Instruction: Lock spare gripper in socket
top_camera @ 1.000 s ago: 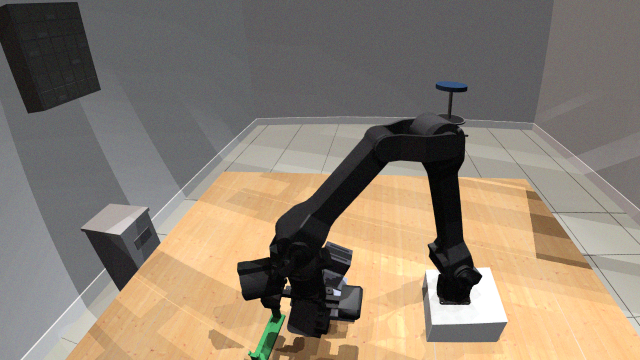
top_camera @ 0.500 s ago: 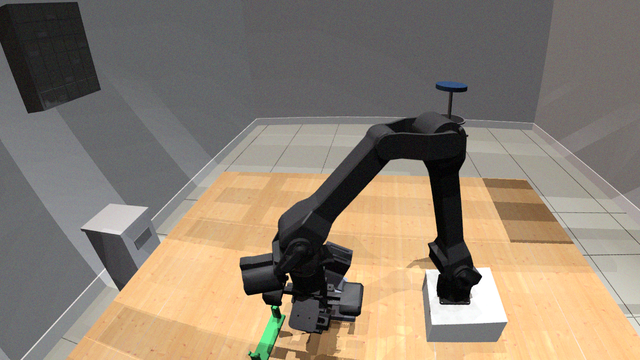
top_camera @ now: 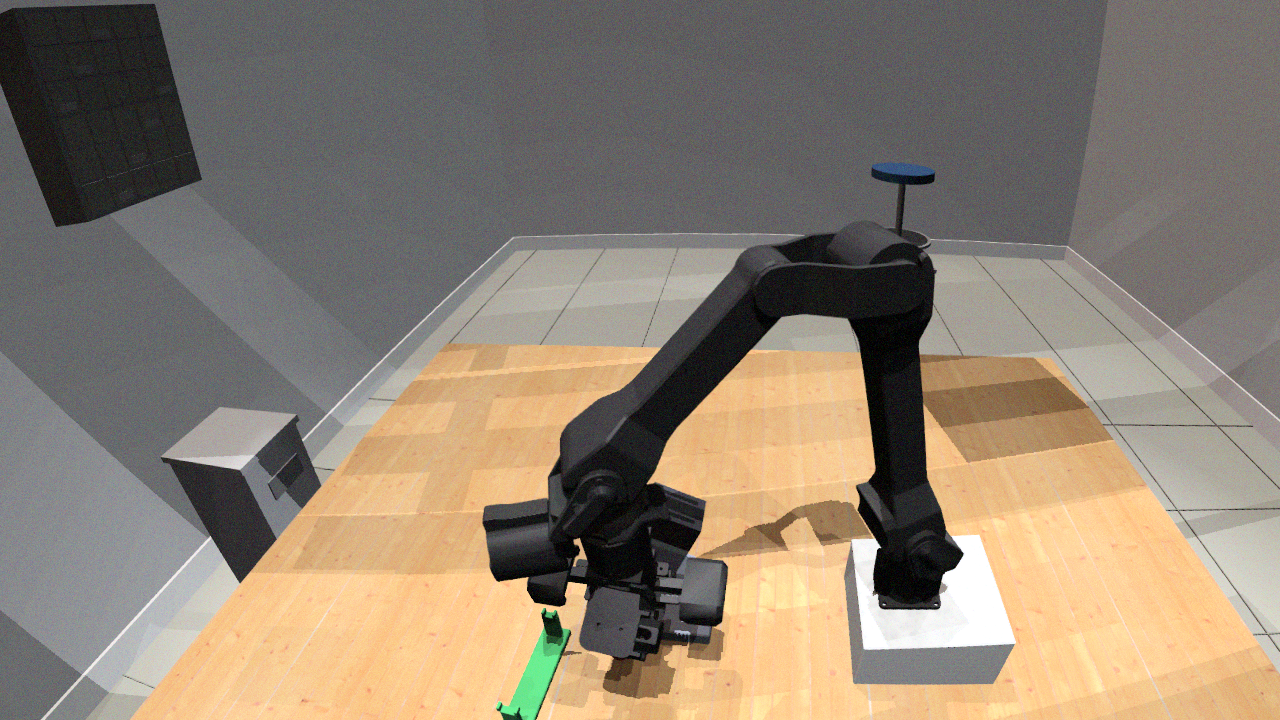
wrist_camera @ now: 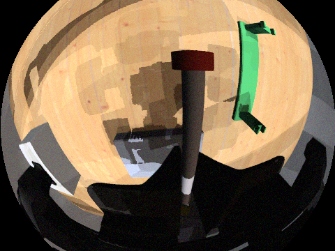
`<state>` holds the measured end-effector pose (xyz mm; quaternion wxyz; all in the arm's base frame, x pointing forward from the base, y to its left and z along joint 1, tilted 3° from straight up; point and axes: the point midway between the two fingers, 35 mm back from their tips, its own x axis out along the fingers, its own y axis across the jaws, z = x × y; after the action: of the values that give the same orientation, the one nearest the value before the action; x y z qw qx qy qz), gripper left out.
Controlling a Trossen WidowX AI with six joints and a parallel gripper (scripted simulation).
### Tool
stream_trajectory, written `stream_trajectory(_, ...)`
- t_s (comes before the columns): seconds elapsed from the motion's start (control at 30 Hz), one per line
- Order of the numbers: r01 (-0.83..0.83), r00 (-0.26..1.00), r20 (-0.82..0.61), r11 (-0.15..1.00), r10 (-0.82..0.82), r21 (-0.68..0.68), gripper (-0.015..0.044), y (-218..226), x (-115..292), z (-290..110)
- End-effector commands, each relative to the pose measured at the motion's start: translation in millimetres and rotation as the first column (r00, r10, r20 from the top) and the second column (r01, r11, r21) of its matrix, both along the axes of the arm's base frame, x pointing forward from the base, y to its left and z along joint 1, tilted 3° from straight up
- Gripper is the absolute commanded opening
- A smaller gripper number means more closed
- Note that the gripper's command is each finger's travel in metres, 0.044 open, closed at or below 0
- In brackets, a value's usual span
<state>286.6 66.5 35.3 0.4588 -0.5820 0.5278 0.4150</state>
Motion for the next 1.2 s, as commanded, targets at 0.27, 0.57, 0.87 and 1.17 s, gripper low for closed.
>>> stream_trajectory(0.27, 0.000, 1.000, -0.001, 1.000, 0.000, 0.000, 0.0131, -0.4, -0.3, -0.2)
stream_trajectory(0.57, 0.000, 1.000, -0.001, 1.000, 0.000, 0.000, 0.0200, 1.0, -0.5, 1.5)
stream_trajectory(0.87, -0.006, 1.000, -0.017, 1.000, 0.006, -0.005, 0.0200, 14.8, -6.4, 17.0)
stream_trajectory(1.17, -0.015, 0.999, -0.031, 1.000, 0.015, -0.012, 0.0200, 28.2, -11.9, 32.2)
